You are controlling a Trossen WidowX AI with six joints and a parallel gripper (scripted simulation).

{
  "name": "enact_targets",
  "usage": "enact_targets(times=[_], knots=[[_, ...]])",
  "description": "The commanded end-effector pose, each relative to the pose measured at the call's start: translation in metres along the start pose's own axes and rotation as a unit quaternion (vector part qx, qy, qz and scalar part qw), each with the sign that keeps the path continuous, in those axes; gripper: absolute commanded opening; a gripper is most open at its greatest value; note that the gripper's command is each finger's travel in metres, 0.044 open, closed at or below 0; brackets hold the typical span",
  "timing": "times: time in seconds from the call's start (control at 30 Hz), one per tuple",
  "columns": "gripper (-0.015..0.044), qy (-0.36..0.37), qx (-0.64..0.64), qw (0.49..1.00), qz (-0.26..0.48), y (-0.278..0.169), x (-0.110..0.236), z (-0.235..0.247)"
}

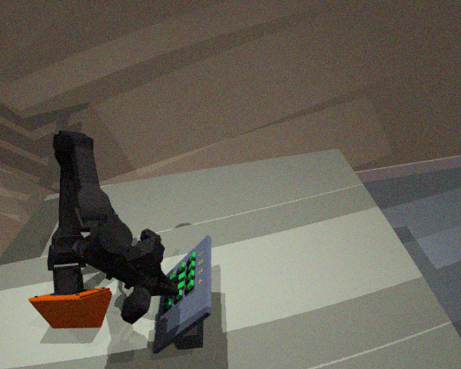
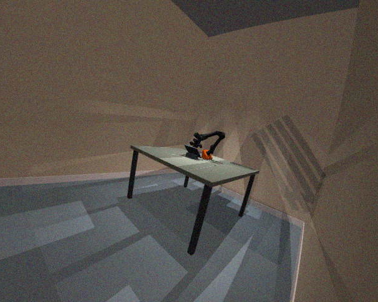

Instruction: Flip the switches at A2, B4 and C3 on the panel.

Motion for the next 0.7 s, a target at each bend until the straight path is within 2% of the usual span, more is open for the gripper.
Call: enact_targets(times=[0.0,0.67], knots=[[0.0,-0.001,-0.003,1.0,0.001,-0.0007,-0.0008,-0.0006],[0.0,-0.001,-0.003,1.0,0.001,-0.0007,-0.0035,-0.0005]])
Point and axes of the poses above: the point midway between the two fingers, 35 mm back from their tips, its own x axis back along the fingers, its own z axis across the jaws, y = z × x, the point moved 7 cm from there along x, back along the fingers, and after that the axes turned 1 degree about -x, right-handed, at the moved point
